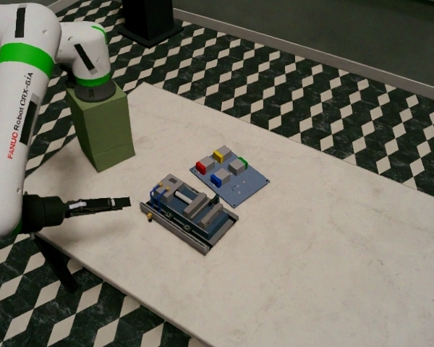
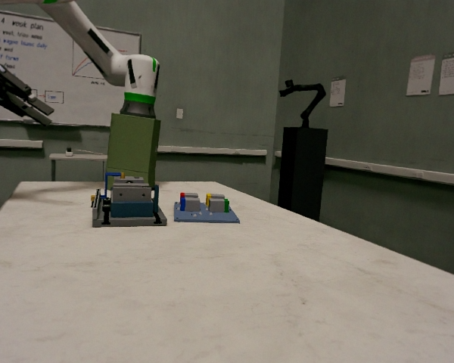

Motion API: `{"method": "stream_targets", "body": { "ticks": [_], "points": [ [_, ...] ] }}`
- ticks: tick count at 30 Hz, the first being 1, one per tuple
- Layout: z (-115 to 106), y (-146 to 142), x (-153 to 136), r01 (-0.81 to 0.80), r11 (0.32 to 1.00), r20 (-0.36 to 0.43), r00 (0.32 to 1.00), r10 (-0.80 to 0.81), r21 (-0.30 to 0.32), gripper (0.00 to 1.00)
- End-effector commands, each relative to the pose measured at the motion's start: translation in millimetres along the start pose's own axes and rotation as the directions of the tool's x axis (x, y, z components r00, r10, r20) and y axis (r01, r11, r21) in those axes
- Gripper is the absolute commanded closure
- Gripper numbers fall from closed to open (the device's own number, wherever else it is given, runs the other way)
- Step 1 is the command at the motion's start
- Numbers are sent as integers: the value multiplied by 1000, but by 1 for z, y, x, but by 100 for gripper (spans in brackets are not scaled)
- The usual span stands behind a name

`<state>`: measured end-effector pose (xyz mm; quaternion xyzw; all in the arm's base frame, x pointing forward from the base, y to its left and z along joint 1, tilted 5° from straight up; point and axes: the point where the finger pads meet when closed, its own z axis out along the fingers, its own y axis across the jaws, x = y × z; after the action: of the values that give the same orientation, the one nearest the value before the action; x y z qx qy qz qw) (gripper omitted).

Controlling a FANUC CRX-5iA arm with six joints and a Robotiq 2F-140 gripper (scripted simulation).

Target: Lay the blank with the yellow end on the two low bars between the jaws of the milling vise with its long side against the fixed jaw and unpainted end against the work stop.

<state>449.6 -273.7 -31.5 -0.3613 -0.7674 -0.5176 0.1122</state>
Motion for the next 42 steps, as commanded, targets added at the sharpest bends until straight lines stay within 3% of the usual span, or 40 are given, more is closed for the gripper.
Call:
{"method": "stream_targets", "body": {
  "ticks": [1,16,17,33,42],
  "points": [
    [-1,1,0,1,1000,1,1000,-1,1,67],
    [-1,1,0,1,1000,1,1000,-1,1,67],
    [-1,1,0,1,1000,1,1000,-1,1,0],
    [-1,1,0,1,1000,1,1000,-1,1,0],
    [17,7,12,-80,995,102,992,74,52,0]
  ]
}}
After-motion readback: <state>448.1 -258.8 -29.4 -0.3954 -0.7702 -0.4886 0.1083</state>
